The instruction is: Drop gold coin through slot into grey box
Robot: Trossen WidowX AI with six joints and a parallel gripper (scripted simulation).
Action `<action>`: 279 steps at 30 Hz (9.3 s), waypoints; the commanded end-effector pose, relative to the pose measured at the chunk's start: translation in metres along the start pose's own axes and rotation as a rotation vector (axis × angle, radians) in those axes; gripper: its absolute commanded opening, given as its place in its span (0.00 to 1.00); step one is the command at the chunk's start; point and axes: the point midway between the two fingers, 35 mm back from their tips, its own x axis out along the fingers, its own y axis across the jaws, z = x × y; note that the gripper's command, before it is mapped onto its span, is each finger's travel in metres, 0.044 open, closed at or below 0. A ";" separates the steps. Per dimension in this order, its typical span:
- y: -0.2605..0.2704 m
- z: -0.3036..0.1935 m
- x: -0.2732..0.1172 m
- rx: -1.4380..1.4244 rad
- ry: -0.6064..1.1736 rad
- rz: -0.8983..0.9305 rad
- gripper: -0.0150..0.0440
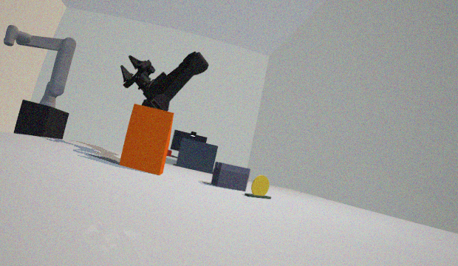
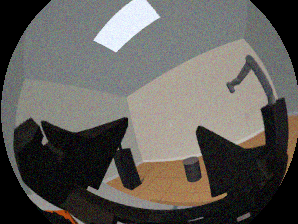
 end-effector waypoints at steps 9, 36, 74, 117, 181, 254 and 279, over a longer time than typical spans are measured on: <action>-0.065 -0.007 -0.036 0.032 0.029 -0.258 0.53; -0.165 -0.035 -0.372 0.158 0.152 -1.418 0.53; 0.354 -0.143 -0.620 1.015 0.061 -2.628 0.53; 0.482 -0.267 -0.502 1.352 -0.452 -2.530 0.53; 0.473 -0.290 -0.519 1.352 -0.452 -2.530 0.25; 0.425 -0.205 -0.476 1.423 -0.733 -2.539 0.25; 0.365 -0.192 -0.463 1.420 -0.737 -2.532 0.25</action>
